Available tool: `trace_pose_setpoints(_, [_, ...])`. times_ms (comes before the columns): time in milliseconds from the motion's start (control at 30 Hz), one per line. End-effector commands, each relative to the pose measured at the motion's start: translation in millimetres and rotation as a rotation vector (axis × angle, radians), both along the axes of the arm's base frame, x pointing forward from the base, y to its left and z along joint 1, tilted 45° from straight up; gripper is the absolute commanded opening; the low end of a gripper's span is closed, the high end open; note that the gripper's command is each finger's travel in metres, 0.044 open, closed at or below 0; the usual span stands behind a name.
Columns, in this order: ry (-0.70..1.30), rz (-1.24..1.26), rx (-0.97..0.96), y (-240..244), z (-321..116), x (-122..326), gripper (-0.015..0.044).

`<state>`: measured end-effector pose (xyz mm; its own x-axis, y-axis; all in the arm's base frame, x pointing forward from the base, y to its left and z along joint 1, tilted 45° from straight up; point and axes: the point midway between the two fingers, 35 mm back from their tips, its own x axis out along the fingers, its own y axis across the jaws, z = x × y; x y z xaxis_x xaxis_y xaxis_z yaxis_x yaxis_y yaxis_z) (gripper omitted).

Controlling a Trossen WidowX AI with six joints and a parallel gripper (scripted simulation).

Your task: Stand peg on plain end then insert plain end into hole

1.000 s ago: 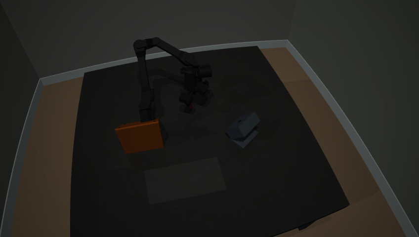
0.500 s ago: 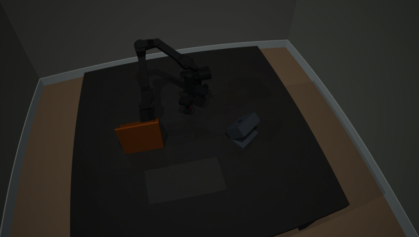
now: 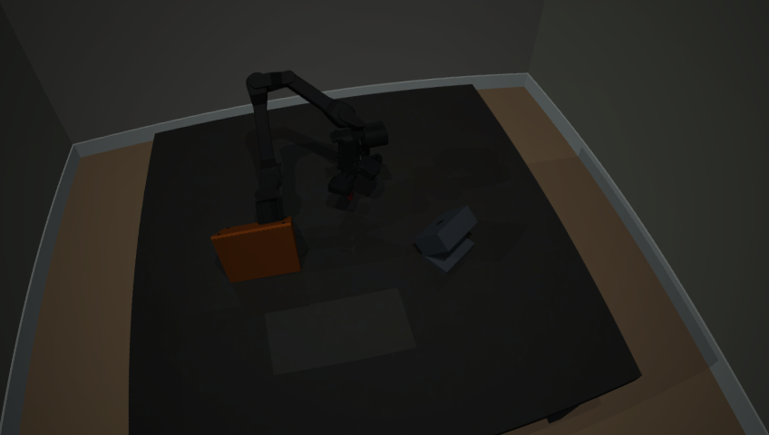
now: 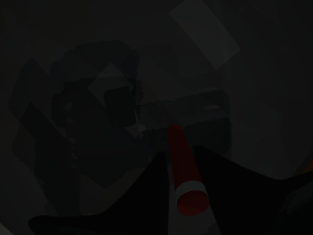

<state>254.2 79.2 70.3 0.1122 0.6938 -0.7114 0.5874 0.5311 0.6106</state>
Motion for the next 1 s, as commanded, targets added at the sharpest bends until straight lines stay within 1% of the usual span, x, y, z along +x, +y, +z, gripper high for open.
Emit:
trace_pose_setpoints(0, [-0.001,0.002,0.001,0,0,0,0.0033])
trace_pose_setpoints(167, [-0.001,0.002,0.000,0,1,0,0.0000])
trace_pose_setpoints(833, [0.008,0.000,0.001,-54,49,-6,0.0000])
trace_pose_setpoints(967, [0.009,-0.003,-0.002,-58,52,-6,0.0000])
